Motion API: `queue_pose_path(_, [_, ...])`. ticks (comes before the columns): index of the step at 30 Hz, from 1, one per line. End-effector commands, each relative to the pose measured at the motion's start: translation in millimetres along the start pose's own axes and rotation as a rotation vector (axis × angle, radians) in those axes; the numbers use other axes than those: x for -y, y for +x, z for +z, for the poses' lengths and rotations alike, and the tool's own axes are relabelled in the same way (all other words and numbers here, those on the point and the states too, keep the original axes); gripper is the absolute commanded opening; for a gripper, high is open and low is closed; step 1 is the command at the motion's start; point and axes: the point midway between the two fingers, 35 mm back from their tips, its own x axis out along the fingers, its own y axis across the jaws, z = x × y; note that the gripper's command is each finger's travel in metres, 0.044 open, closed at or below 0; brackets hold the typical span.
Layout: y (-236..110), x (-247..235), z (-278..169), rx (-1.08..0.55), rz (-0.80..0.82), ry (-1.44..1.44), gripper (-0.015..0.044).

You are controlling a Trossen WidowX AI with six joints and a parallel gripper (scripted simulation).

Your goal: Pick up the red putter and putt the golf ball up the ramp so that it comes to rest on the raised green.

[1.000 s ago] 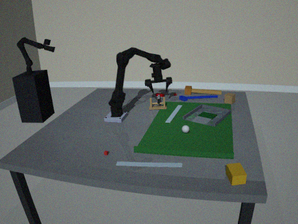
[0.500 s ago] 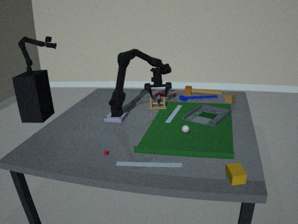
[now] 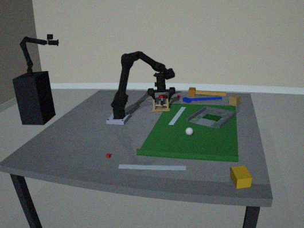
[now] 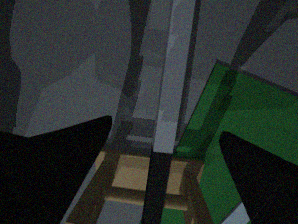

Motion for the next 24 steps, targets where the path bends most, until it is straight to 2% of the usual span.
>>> queue_pose_path(1, [6.9,-1.6,-1.3,-0.001,0.008,-0.003,0.0440])
queue_pose_path(13, [21.7,-1.9,-3.3,-0.002,0.008,-0.003,0.0440])
queue_pose_path(24, [18.1,-0.6,-2.5,-0.001,0.002,0.001,0.0151])
